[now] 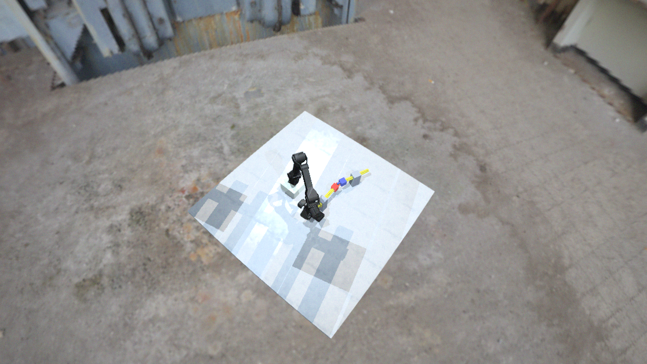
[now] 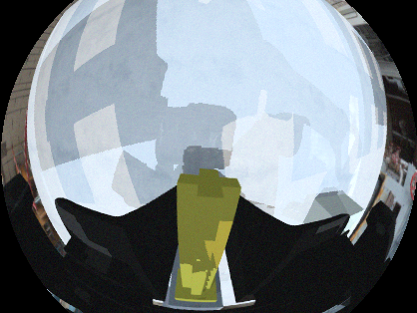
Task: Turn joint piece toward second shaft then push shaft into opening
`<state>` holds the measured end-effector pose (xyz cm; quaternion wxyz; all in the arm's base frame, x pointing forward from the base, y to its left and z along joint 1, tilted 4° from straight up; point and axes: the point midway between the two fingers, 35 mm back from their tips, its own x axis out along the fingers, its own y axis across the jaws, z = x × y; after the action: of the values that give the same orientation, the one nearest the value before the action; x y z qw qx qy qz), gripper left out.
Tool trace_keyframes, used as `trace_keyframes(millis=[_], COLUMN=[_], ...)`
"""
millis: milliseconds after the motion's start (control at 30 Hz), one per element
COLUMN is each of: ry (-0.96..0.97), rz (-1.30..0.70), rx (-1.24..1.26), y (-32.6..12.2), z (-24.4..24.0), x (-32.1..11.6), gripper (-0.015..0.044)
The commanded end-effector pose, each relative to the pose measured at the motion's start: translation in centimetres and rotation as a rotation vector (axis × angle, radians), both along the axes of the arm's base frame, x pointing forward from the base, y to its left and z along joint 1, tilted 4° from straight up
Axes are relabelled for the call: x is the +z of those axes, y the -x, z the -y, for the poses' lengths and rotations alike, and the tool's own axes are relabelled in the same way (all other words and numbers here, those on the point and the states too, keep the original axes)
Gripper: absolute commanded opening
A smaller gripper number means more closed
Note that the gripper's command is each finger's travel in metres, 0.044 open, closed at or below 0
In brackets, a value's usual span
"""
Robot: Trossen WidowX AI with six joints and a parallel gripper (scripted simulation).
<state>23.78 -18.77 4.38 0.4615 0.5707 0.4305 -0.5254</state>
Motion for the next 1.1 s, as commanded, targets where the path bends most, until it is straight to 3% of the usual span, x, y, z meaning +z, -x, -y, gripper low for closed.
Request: trace_keyframes(millis=[0,400,500,667,1067], ry=[-0.001,0.001,0.001,0.001,0.001], rz=[0.007,0.000,0.000,0.000,0.000], rx=[0.001,-0.001,-0.001,-0.001,-0.001], y=[-0.17,-0.05,-0.05,-0.05,-0.05], z=[-0.61,-0.26,-0.26,-0.26,-0.26], x=[0.05,0.01,0.01,0.01,0.01], gripper=[0.0000,0.0000,0.0067,0.0067,0.0382])
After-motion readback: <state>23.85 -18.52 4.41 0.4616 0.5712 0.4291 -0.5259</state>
